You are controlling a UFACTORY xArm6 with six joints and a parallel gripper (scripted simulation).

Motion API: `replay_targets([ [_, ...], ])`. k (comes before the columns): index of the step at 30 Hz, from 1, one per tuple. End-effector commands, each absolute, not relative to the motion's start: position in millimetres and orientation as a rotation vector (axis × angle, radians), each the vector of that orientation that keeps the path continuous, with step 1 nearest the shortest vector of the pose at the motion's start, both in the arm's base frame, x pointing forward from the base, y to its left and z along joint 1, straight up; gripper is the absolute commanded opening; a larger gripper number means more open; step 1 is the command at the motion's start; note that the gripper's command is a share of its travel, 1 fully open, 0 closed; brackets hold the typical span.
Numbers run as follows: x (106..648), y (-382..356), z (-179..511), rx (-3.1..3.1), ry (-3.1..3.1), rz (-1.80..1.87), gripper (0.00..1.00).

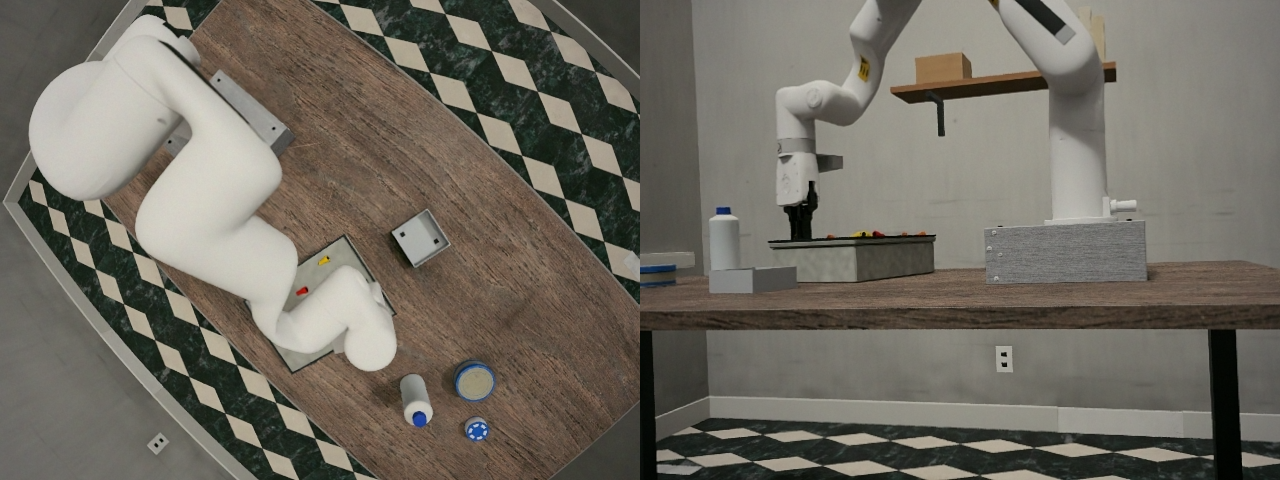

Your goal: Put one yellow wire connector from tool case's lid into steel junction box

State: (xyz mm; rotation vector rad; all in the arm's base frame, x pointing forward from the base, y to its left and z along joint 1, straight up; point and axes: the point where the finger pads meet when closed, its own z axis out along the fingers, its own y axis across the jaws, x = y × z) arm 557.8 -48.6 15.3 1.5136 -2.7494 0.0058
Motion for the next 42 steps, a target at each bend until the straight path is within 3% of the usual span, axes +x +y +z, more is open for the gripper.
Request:
replay_targets([
  [1,559.1,-48.7,16.9,1.515,-2.752,0.009,0.03],
  [42,559.1,-48.6,32.3,1.515,-2.752,0.009,0.03],
])
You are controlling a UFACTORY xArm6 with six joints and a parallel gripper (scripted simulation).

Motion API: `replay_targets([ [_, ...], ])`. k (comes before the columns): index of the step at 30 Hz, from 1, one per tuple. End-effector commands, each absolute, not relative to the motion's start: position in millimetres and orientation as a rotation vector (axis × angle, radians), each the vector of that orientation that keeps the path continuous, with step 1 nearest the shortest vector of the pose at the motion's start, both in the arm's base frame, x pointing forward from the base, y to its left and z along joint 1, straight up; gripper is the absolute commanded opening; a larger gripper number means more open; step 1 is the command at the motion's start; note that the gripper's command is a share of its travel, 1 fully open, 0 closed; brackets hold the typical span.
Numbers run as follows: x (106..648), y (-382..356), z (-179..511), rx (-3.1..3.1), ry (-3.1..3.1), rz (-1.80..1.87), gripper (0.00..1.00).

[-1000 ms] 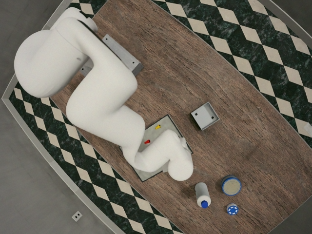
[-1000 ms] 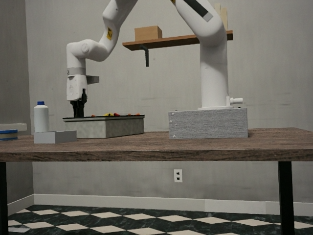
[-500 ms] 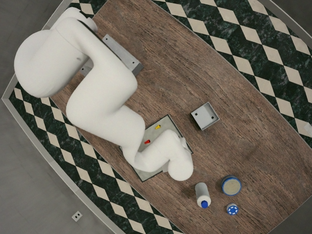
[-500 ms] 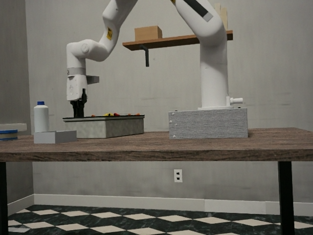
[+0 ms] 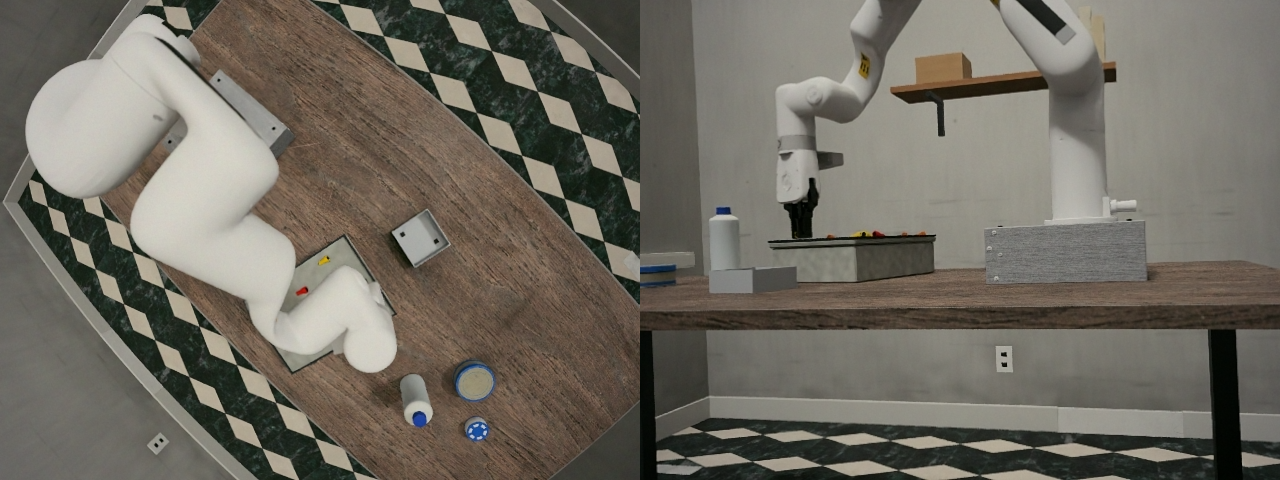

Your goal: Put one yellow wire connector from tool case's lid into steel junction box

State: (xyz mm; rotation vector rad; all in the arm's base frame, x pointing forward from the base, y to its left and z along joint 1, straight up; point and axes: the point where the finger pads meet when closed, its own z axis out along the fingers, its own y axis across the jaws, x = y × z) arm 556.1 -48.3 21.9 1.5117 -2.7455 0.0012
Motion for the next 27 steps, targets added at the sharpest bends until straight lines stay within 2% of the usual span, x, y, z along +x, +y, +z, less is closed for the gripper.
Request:
replay_targets([
  [1,559.1,-48.6,32.3,1.515,-2.752,0.009,0.03],
  [13,559.0,-48.4,81.8,1.515,-2.752,0.009,0.03],
  [27,559.0,-48.3,86.9,1.515,-2.752,0.009,0.03],
])
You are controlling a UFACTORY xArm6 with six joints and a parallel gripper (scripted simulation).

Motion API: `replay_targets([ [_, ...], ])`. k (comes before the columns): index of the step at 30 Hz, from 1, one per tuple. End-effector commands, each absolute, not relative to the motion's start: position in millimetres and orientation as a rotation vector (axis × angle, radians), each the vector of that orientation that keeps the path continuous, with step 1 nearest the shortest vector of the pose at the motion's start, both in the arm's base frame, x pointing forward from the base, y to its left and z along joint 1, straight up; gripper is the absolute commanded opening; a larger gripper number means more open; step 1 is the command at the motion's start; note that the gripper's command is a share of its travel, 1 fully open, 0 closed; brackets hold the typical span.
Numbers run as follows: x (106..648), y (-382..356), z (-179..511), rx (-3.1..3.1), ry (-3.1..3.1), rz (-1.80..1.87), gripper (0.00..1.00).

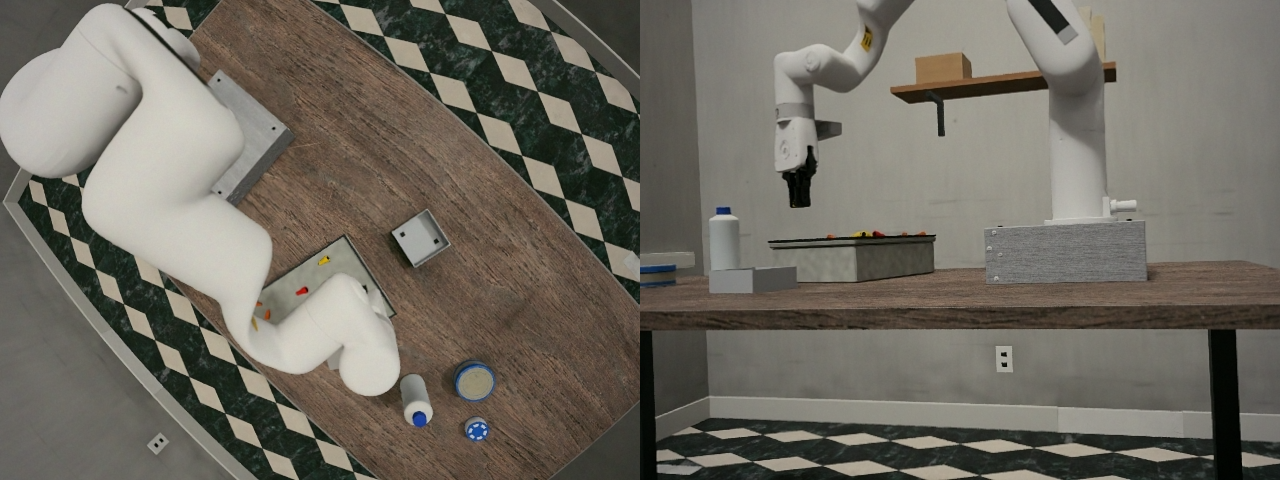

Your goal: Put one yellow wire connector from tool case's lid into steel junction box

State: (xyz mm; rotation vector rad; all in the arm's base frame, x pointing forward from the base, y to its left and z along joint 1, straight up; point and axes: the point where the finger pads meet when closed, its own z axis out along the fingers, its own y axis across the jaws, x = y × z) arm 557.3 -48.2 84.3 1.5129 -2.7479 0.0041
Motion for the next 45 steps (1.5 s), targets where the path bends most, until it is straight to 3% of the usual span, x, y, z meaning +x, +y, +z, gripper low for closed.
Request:
replay_targets([
  [1,559.0,-48.3,86.9,1.515,-2.752,0.009,0.03],
  [10,557.5,-32.6,86.8,1.515,-2.752,0.009,0.03],
  [31,544.9,105.9,86.1,1.515,-2.752,0.009,0.03],
  [45,544.3,113.2,86.0,1.515,-2.752,0.009,0.03],
])
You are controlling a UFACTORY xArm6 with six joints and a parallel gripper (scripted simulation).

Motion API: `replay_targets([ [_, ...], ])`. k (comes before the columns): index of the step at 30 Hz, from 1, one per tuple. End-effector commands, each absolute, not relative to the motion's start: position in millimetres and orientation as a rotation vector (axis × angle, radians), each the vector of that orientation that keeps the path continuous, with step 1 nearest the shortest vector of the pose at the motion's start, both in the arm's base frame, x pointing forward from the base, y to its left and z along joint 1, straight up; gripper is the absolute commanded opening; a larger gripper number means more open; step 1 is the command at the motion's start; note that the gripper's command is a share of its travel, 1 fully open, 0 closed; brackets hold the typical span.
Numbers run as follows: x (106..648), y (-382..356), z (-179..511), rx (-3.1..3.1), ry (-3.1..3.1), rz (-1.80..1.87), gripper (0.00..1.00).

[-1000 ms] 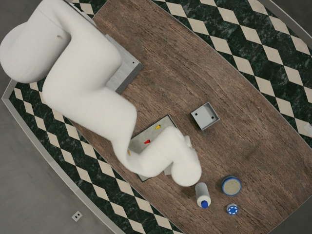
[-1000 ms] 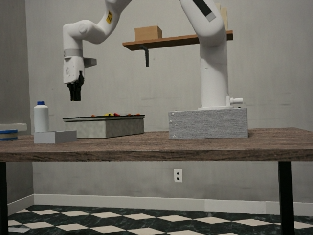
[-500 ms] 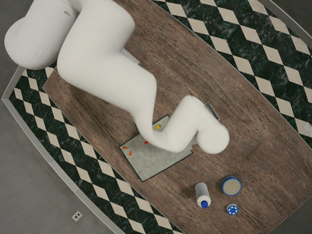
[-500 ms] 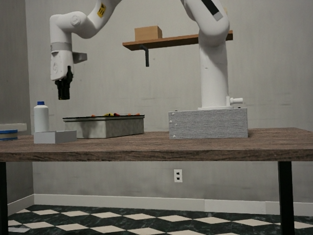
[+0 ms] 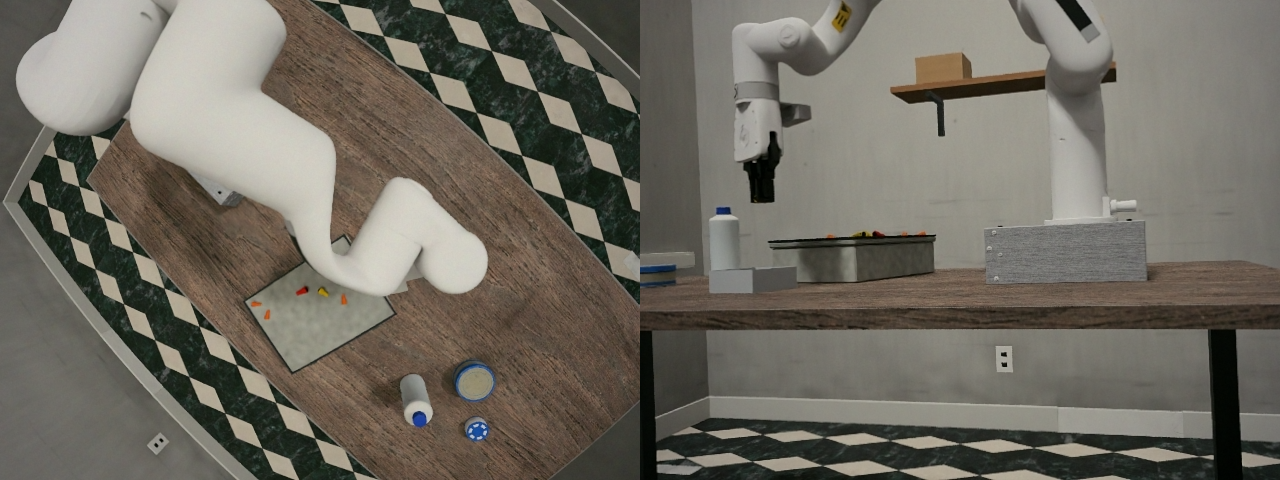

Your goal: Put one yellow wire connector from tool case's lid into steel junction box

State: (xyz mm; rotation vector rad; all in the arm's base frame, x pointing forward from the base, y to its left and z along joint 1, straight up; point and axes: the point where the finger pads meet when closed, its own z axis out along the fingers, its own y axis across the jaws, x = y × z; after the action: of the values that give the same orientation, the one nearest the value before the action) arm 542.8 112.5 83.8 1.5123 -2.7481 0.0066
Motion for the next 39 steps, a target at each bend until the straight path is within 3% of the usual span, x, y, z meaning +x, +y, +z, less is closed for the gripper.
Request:
replay_targets([
  [1,544.3,113.2,86.0,1.515,-2.752,0.009,0.03],
  [14,544.4,113.0,36.6,1.515,-2.752,0.009,0.03],
  [25,544.6,112.5,-50.1,1.515,-2.752,0.009,0.03],
  [39,544.7,112.5,-58.5,1.515,-2.752,0.009,0.03],
])
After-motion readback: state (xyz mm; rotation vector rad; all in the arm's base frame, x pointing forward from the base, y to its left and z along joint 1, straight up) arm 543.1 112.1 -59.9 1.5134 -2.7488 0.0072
